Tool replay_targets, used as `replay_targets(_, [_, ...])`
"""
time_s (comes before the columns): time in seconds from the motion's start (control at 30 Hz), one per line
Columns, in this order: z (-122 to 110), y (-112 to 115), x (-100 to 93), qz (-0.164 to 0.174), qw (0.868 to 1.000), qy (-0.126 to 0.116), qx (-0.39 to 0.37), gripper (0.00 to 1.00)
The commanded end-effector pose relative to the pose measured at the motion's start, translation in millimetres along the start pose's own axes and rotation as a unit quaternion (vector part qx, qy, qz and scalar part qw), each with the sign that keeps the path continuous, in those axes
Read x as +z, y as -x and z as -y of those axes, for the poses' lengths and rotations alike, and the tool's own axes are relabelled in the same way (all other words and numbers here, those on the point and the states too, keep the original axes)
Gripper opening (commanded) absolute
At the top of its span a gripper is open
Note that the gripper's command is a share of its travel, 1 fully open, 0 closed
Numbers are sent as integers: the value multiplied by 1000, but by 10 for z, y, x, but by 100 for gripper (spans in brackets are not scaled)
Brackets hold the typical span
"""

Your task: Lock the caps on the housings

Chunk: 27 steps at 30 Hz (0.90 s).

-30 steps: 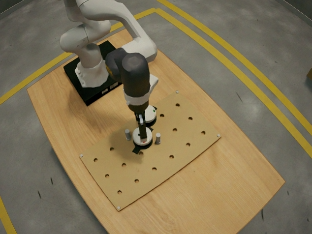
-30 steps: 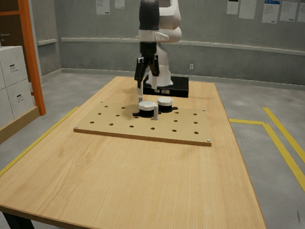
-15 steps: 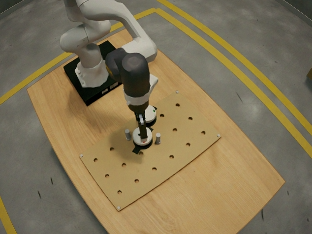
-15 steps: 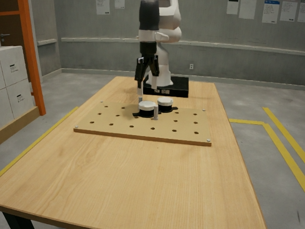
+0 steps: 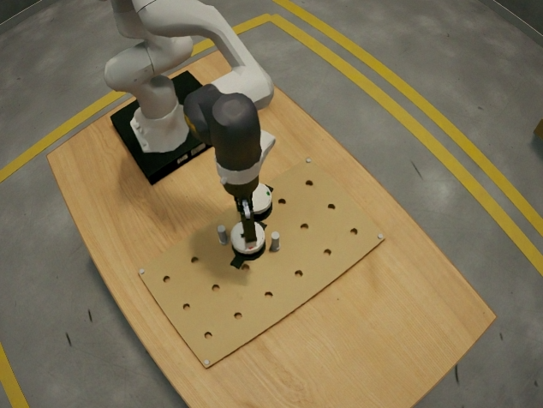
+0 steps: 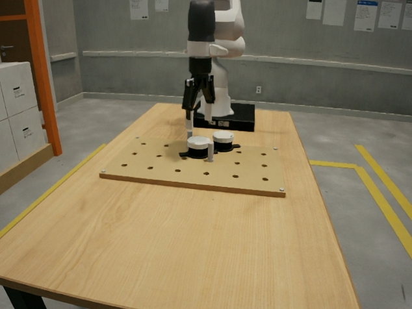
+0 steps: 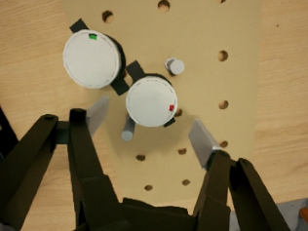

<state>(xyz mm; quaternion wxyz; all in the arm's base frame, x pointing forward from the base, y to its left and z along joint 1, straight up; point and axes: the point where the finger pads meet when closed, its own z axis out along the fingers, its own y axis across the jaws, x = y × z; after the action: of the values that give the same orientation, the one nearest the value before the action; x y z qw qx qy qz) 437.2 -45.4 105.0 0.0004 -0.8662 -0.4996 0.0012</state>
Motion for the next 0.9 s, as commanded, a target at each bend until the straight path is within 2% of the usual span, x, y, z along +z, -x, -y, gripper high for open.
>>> replay_targets(0.0, [-3,-9,24,-2,1000,0,-2,78])
replay_targets(0.87, [-5,-6,269,-2,1000,0,-2,78])
